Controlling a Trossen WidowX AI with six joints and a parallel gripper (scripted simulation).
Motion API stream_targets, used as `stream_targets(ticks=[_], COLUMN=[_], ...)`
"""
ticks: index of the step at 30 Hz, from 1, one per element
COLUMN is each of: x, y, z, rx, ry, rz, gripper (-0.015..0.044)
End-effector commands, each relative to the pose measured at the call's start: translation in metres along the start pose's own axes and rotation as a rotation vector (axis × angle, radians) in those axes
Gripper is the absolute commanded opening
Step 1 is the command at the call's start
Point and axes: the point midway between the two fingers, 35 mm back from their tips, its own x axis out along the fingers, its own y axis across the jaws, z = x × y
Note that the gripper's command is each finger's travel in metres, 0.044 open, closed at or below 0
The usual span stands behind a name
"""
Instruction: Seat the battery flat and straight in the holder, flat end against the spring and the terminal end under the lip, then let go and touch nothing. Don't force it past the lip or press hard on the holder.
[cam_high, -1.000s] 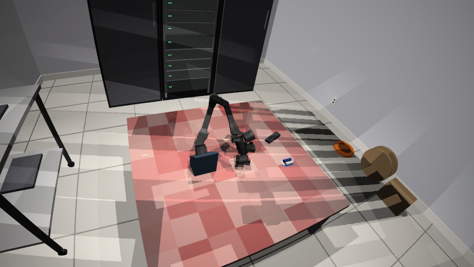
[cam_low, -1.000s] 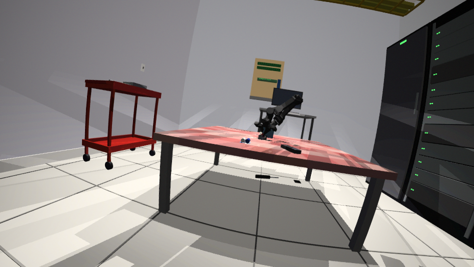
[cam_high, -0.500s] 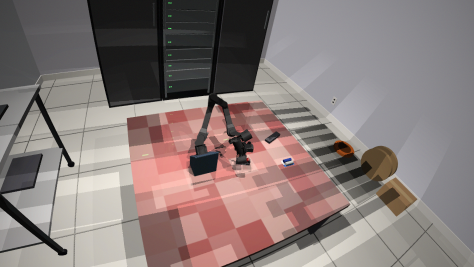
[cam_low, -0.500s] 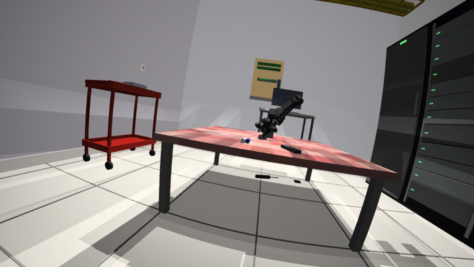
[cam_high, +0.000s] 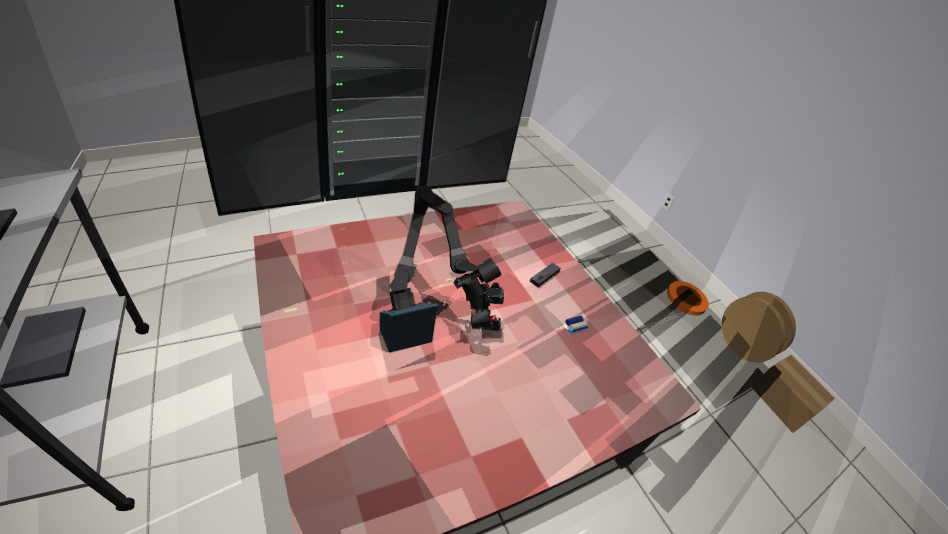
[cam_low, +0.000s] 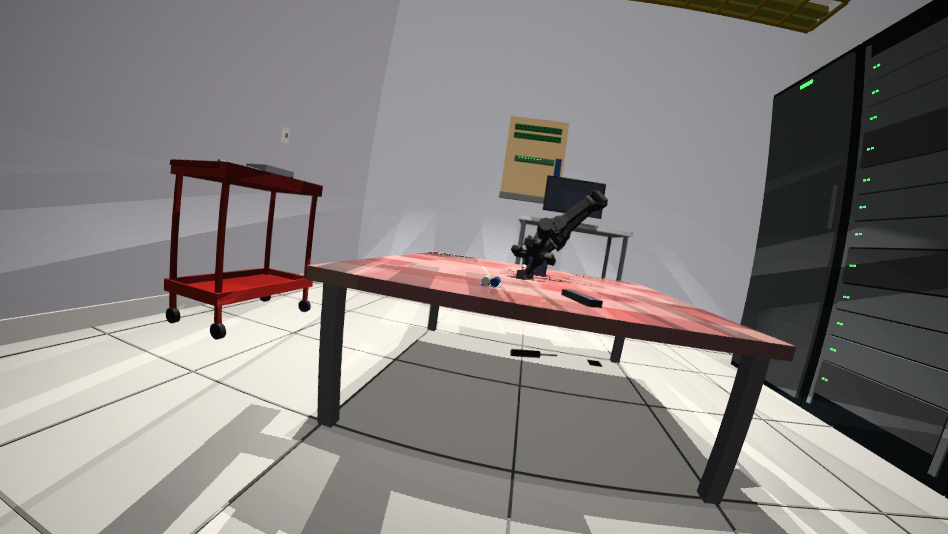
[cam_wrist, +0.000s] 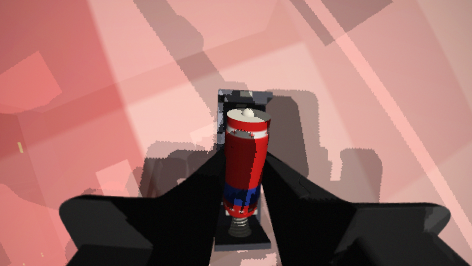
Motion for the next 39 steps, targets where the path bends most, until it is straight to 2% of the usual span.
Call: stream_targets(ticks=[1,39], x=[-0.002,0.006], y=[0.000,-0.003], z=[-0.005,-0.003], rx=[0.005,-0.025], ry=[0.002,0.149], rz=[-0.002,-0.034], gripper=[0.0079,0.0079])
